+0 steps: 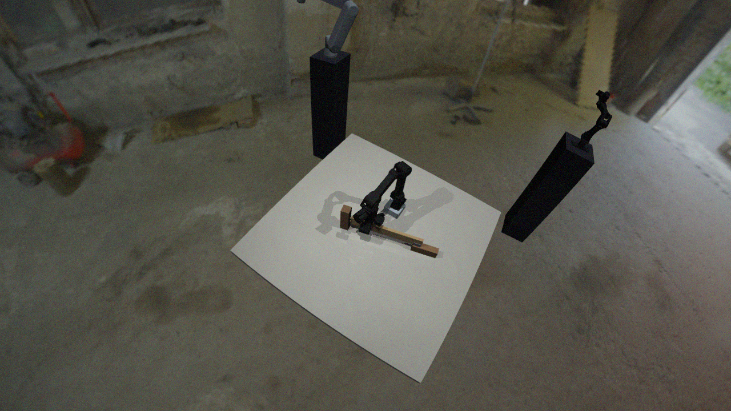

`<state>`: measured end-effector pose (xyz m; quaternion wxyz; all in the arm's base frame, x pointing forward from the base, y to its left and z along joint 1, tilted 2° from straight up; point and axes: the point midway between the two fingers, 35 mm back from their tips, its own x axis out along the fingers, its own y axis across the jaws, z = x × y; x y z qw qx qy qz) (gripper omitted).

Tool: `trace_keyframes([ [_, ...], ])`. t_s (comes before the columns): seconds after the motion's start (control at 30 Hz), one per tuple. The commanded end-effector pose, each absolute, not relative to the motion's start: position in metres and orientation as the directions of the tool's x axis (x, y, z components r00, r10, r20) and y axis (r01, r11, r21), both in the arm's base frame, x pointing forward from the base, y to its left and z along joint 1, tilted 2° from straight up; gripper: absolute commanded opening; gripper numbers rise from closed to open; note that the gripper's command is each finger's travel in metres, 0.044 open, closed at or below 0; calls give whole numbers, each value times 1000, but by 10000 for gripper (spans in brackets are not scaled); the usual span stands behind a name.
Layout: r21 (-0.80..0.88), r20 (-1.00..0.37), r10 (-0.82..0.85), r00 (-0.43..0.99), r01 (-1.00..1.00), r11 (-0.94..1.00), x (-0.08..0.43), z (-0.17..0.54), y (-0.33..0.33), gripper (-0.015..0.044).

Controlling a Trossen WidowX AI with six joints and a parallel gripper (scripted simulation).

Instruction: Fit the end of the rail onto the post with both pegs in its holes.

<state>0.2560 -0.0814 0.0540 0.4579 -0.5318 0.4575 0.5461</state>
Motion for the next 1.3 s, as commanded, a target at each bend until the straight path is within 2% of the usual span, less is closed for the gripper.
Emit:
trace_keyframes([
  [0.0,11,-1000,3,-12,-987,-162,257,56,-85,0],
  [1.13,11,-1000,2,-11,-987,-162,259,55,-93,0],
  [1.27,14,-1000,9,-16,-987,-161,257,53,-90,105],
])
